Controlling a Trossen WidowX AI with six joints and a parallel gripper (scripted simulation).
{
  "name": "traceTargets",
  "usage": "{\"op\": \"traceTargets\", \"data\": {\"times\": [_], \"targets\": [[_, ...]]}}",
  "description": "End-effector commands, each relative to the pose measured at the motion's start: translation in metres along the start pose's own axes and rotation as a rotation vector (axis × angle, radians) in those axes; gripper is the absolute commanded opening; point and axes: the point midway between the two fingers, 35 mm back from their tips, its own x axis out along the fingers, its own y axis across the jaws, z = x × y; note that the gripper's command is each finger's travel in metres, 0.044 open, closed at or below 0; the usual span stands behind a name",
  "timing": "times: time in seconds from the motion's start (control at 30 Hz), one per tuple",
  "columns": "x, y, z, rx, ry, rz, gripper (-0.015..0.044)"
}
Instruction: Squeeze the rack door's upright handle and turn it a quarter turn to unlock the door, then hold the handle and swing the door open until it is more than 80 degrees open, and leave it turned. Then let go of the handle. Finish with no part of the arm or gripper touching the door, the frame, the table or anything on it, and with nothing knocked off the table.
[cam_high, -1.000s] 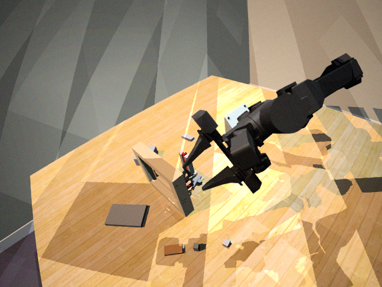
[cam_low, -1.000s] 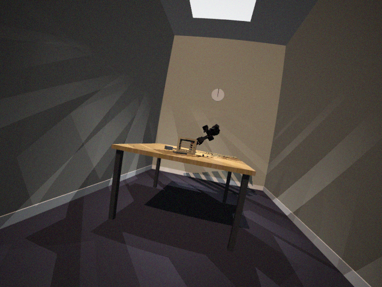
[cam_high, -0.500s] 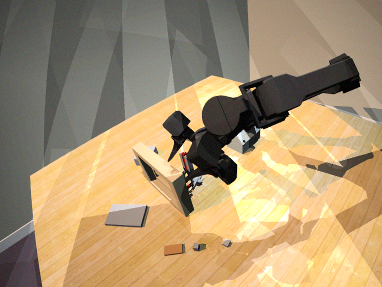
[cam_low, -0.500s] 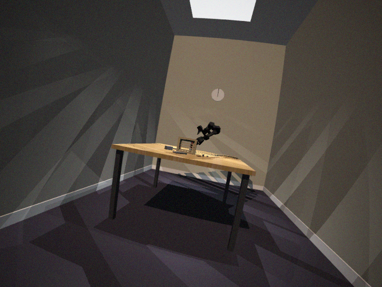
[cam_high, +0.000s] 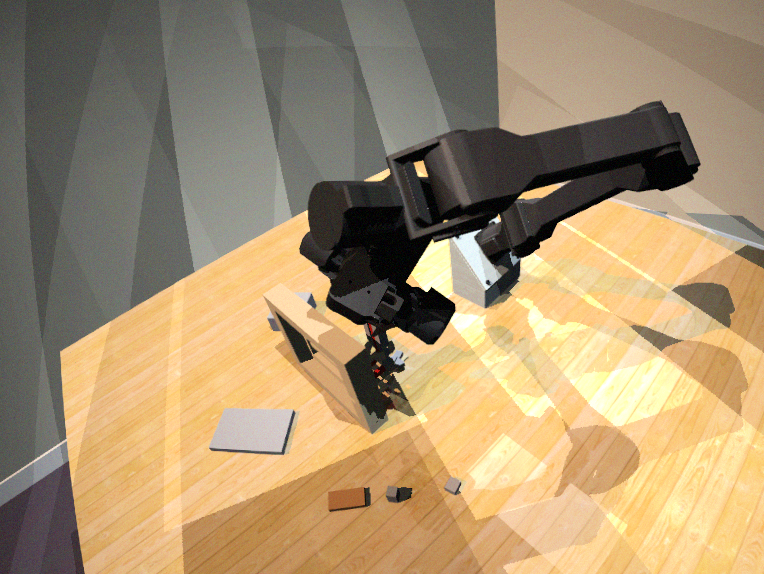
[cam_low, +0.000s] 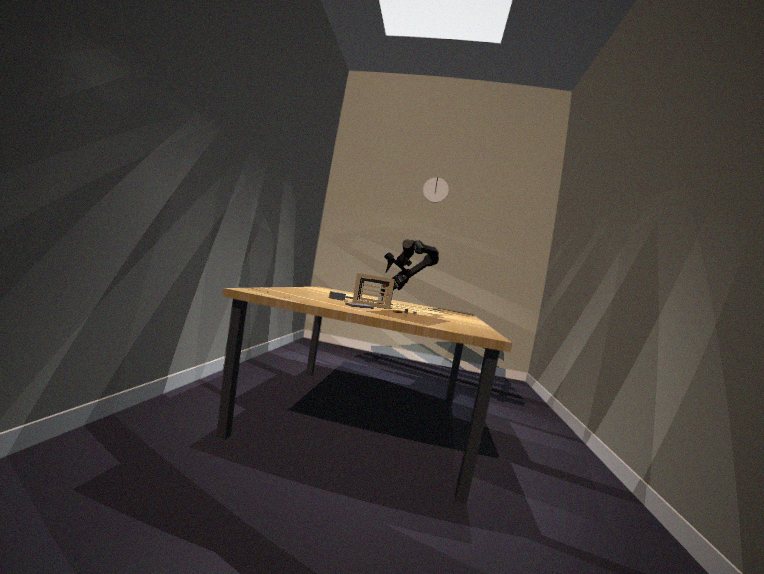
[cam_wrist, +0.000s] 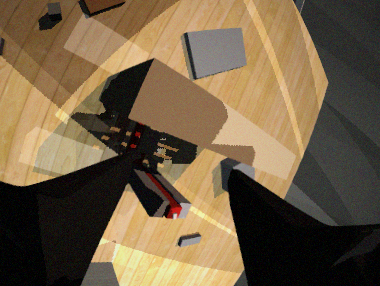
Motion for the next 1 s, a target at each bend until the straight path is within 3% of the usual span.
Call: {"op": "traceTargets", "data": {"times": [0.0, 0.77, 0.97], "targets": [[0.002, -0.005, -0.007, 0.031, 0.044, 0.063, 0.0283], [0.002, -0.030, -0.041, 0.314, 0.212, 0.517, 0.0283], [0.004, -0.029, -0.042, 0.323, 0.215, 0.529, 0.0283]]}}
